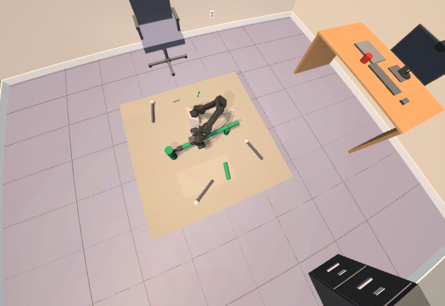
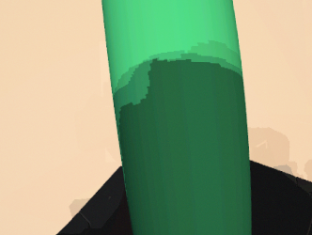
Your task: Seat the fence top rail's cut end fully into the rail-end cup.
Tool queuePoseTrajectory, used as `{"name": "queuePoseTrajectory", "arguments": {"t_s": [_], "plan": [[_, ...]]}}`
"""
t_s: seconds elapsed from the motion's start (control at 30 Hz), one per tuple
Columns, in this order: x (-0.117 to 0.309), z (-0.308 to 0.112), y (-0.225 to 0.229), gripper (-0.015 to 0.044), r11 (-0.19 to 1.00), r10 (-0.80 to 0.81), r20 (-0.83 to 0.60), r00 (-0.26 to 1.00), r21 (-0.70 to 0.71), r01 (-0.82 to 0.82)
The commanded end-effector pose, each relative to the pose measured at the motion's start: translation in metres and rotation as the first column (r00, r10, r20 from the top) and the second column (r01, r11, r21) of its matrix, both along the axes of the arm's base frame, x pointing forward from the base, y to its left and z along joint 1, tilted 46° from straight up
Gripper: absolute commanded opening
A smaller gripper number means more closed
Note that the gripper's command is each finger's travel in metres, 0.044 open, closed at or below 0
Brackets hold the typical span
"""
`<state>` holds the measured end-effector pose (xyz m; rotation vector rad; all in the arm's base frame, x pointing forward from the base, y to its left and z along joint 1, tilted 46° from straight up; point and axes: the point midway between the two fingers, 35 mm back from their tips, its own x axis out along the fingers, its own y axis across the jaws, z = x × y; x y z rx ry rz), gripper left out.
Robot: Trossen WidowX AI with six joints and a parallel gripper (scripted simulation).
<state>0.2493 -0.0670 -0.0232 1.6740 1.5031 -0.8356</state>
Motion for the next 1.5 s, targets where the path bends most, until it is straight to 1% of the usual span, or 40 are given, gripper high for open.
{"name": "queuePoseTrajectory", "arguments": {"t_s": [0.0, 1.47], "plan": [[0.0, 0.0, 0.0, 0.0, 1.0, 0.0, 0.0, 1.0, 0.0, 0.0], [0.0001, 0.0015, -0.0058, 0.0, 1.0, -0.001, 0.0, 1.0, -0.012, 0.001]]}}
